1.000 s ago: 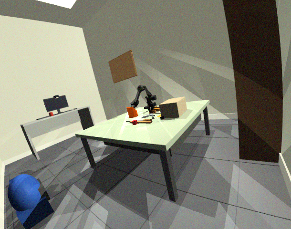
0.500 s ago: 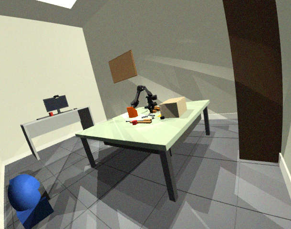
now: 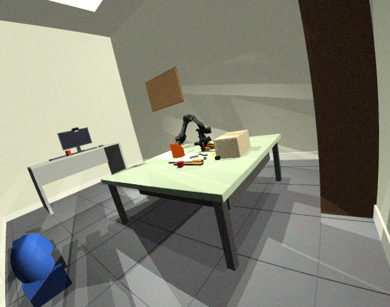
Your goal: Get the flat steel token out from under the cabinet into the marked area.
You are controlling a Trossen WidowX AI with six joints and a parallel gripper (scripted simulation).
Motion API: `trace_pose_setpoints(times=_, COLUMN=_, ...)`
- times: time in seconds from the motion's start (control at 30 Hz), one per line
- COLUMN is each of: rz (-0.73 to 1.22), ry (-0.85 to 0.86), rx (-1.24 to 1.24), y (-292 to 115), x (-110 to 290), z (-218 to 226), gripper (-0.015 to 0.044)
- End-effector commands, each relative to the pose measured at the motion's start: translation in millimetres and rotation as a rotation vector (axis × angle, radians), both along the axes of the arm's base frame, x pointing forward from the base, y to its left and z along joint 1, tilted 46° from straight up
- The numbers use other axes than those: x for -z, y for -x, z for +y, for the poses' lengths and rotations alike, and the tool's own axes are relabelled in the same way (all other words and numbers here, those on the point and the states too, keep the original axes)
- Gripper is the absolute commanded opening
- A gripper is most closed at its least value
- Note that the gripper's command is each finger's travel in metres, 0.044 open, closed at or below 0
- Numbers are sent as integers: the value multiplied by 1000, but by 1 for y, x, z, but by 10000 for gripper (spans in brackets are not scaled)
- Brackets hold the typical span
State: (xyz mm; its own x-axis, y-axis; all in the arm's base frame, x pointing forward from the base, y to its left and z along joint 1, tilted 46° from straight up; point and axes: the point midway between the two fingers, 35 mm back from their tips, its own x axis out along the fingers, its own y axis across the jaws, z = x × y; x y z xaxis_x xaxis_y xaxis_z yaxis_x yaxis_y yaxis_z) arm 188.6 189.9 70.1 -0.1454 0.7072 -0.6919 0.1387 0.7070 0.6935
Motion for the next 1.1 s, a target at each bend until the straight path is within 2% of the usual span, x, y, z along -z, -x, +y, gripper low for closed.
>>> trace_pose_setpoints(times=0.0, rz=0, ry=0, rx=0, y=0, x=0, z=0, gripper=184)
trace_pose_setpoints(times=0.03, rz=0, ry=0, rx=0, y=0, x=0, z=0, gripper=200)
trace_pose_setpoints(times=0.17, rz=0, ry=0, rx=0, y=0, x=0, z=0, gripper=200)
trace_pose_setpoints(times=0.27, rz=0, ry=0, rx=0, y=0, x=0, z=0, gripper=270)
trace_pose_setpoints(times=0.83, rz=0, ry=-4, rx=3, y=4, x=3, z=3, gripper=270)
trace_pose_setpoints(times=1.0, rz=-6, ry=-4, rx=3, y=0, x=1, z=2, gripper=139)
trace_pose_setpoints(times=1.07, rz=-6, ry=-4, rx=3, y=0, x=1, z=2, gripper=125)
